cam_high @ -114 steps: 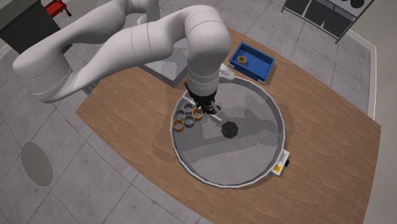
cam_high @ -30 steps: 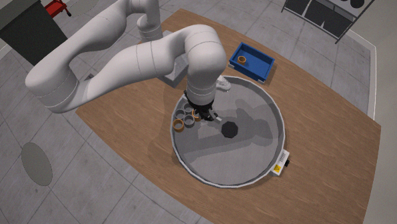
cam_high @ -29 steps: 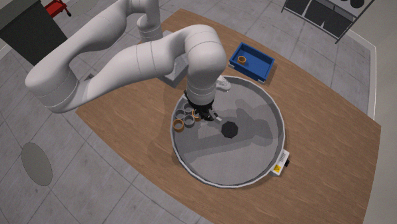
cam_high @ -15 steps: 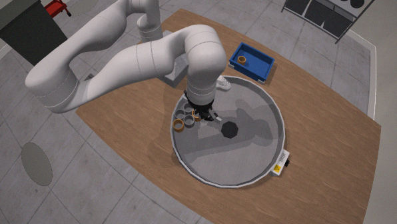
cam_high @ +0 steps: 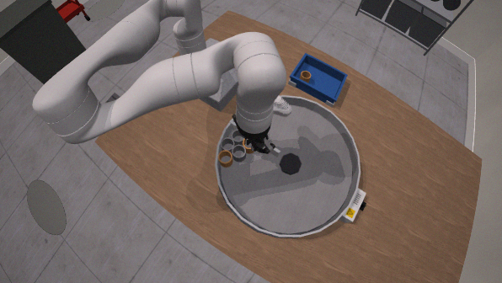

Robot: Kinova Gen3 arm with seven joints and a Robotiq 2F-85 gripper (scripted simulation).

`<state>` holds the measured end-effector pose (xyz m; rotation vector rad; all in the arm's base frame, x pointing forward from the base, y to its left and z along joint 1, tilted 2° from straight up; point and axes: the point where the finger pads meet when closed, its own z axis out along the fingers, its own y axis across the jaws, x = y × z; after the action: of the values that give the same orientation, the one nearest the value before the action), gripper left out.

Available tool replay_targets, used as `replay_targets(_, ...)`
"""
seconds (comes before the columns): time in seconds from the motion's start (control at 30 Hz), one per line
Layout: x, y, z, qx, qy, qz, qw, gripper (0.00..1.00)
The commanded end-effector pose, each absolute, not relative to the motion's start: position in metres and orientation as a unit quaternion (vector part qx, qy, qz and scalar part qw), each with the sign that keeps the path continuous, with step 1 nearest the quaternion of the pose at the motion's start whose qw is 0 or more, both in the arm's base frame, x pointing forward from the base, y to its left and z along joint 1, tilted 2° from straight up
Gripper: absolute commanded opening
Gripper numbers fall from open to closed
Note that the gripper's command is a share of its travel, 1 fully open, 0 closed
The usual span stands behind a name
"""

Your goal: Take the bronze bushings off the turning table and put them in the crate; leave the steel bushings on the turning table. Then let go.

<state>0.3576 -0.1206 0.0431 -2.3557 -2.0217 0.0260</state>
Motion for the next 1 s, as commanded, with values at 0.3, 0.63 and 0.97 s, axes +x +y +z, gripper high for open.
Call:
replay_targets(0.3,0.3577,-0.1195,0.0390,-0.759,-0.650,0.008,0.019,0.18)
replay_targets(0.63,0.3574,-0.1199,0.0342,-0.759,-0.651,0.008,0.019,0.18)
replay_targets(0.97,0.3572,-0.1207,0.0347,-0.758,-0.652,0.008,0.019,0.18)
